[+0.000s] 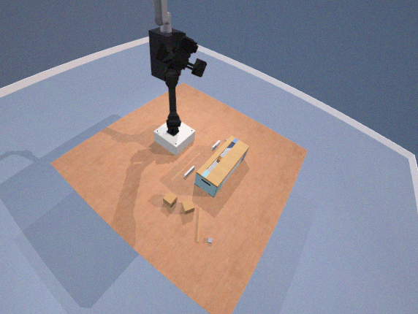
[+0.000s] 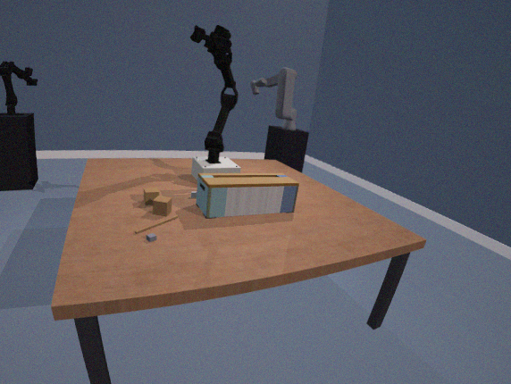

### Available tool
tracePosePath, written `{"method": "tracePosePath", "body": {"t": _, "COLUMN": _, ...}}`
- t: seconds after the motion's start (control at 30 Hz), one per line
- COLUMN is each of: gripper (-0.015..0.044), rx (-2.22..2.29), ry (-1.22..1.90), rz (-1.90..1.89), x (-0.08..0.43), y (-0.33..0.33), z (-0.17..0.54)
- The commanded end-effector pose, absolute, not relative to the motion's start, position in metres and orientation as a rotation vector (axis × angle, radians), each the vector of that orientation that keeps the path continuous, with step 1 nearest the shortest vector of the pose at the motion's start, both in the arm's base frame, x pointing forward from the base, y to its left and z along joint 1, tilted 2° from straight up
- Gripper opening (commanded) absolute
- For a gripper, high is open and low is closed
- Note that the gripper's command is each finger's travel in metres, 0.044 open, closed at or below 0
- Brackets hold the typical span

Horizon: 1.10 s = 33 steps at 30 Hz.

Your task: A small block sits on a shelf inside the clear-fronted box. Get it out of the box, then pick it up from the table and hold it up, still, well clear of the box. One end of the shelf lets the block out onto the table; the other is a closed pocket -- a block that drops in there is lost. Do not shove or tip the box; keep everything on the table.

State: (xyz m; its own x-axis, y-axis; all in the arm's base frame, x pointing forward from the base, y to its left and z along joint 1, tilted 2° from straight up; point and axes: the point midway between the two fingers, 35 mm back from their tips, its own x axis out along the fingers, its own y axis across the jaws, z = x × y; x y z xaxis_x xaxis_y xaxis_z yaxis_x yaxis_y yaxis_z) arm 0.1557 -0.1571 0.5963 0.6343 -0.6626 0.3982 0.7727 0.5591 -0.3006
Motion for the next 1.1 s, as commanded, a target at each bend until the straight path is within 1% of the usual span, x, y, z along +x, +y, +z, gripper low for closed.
{"method": "tracePosePath", "body": {"t": 0.0, "gripper": 0.04, "rx": -0.286, "ry": -0.156, "rz": -0.744, "x": 0.201, "y": -0.177, "z": 0.557}}
{"method": "tracePosePath", "body": {"t": 0.3, "gripper": 0.04, "rx": 0.243, "ry": 0.156, "rz": -0.547, "x": 0.293, "y": -0.191, "z": 0.437}}
{"method": "tracePosePath", "body": {"t": 0.57, "gripper": 0.04, "rx": 0.738, "ry": 0.519, "rz": -0.501, "x": 0.344, "y": -0.164, "z": 0.315}}
{"method": "tracePosePath", "body": {"t": 0.8, "gripper": 0.04, "rx": 1.145, "ry": 0.894, "rz": -0.612, "x": 0.354, "y": -0.116, "z": 0.213}}
{"method": "tracePosePath", "body": {"t": 1.07, "gripper": 0.04, "rx": 1.496, "ry": 1.334, "rz": -0.978, "x": 0.327, "y": -0.05, "z": 0.122}}
